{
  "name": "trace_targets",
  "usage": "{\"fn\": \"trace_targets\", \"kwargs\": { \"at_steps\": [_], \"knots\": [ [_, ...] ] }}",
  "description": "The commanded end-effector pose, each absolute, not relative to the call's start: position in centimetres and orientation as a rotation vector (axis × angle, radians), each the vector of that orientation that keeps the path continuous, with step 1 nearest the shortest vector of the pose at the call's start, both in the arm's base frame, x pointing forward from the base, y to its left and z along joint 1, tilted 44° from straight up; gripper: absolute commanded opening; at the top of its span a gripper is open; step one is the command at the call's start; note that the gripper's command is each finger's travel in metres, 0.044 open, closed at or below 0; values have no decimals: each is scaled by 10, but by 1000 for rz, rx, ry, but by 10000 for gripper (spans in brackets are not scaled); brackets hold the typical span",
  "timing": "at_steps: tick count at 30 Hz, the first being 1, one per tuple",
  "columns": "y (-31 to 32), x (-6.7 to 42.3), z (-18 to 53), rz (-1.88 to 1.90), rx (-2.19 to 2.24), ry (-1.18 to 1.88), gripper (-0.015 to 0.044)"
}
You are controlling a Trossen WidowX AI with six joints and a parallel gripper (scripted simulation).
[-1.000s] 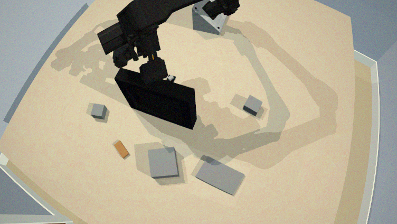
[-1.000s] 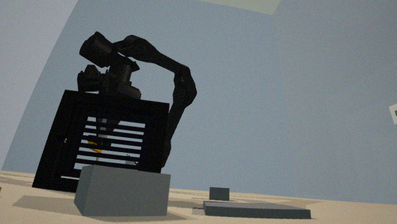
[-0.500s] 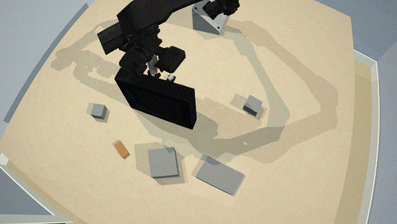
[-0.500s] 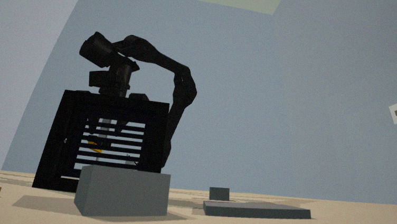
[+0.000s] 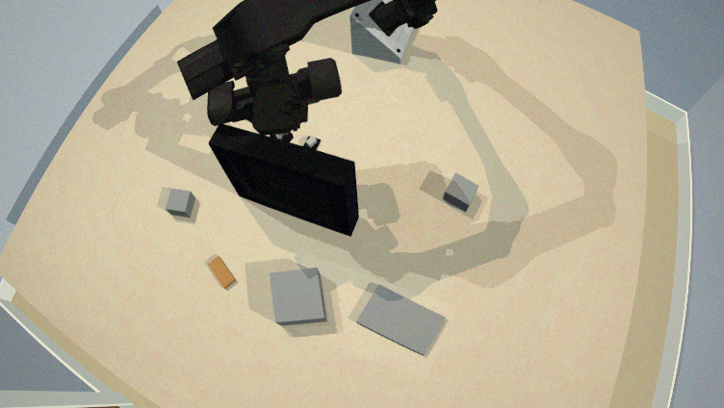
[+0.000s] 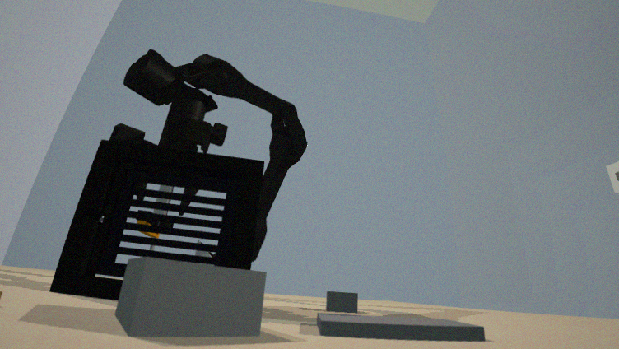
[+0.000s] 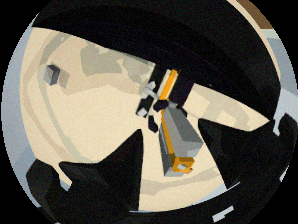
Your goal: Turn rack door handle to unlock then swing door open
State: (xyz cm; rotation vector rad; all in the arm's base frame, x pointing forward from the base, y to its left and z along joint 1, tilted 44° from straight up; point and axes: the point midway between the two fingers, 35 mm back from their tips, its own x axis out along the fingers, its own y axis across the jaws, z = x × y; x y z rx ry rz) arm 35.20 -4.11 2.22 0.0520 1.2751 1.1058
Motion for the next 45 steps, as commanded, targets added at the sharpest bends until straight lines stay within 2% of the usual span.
{"fn": "trace_targets", "kwargs": {
  "at_steps": [1, 21, 27, 34, 45],
  "knots": [
    [-41, 352, 22, 1213, -77, 1173, 282],
    [-41, 352, 22, 1687, -805, 480, 282],
    [-41, 352, 22, 1699, -828, 454, 282],
    [-41, 352, 22, 1699, -828, 454, 98],
    [-41, 352, 22, 1699, -828, 454, 25]
  ]
}}
